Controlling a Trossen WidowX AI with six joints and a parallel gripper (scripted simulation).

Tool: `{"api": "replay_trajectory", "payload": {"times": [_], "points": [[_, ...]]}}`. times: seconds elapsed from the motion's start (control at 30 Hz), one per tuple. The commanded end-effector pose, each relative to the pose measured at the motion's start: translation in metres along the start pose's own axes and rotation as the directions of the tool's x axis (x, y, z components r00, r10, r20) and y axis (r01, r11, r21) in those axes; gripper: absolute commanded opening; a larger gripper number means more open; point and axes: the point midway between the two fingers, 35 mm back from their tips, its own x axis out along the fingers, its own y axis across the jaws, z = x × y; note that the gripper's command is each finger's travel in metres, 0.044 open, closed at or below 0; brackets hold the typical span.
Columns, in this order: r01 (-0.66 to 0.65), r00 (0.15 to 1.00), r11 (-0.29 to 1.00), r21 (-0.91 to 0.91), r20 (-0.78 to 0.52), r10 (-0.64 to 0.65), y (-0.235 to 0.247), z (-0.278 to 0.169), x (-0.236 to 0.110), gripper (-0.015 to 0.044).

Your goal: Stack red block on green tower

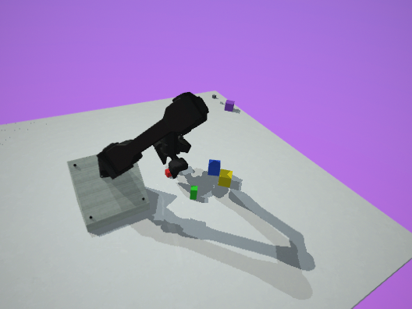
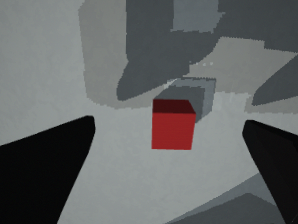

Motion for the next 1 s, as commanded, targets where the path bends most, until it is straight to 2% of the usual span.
{"api": "replay_trajectory", "payload": {"times": [0.0, 0.57, 0.97], "points": [[0.006, 1.000, 1.000, -0.005, -0.003, -0.006, -0.0010, -0.0019, 0.0075, 0.0440], [0.006, 1.000, 1.000, -0.005, -0.003, -0.006, -0.0011, -0.0023, 0.0110, 0.0440], [0.006, 1.000, 1.000, -0.005, -0.003, -0.006, -0.0011, -0.0023, 0.0110, 0.0125]]}}
